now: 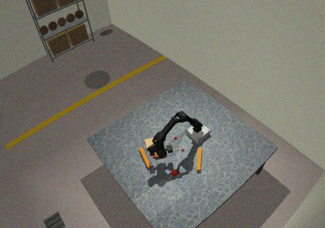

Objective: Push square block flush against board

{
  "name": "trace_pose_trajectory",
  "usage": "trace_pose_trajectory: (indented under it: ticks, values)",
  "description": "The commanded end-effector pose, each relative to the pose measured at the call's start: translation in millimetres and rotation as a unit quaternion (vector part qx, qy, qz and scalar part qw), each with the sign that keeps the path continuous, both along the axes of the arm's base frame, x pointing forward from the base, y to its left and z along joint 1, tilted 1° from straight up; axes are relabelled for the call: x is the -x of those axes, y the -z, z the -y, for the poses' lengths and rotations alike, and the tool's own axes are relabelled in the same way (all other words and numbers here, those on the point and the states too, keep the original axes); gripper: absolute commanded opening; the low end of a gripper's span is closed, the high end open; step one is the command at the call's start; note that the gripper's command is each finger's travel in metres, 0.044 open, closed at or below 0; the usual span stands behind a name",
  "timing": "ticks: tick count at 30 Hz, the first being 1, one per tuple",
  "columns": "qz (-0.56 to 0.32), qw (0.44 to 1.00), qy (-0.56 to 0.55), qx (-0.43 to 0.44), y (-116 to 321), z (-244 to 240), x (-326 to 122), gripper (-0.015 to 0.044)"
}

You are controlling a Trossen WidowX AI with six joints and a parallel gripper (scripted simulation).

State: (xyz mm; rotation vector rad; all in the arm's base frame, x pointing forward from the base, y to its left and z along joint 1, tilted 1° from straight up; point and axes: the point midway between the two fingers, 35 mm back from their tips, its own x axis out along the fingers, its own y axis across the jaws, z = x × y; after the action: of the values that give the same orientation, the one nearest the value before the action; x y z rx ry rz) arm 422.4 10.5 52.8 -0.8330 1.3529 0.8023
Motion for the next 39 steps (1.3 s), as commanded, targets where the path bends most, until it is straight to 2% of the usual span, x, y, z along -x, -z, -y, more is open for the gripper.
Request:
trace_pose_trajectory:
  ticks: [1, 5, 10, 39]
  values:
    - [-0.002, 0.999, -0.038, 0.004, 1.4, -1.3, -4.5, 0.0]
    - [-0.002, 0.999, -0.038, 0.004, 4.5, -1.4, -4.9, 0.0]
    - [-0.002, 0.999, -0.038, 0.004, 56.4, -1.7, -7.2, 0.0]
    - [-0.002, 0.999, -0.038, 0.005, 57.0, 18.7, 0.5, 0.0]
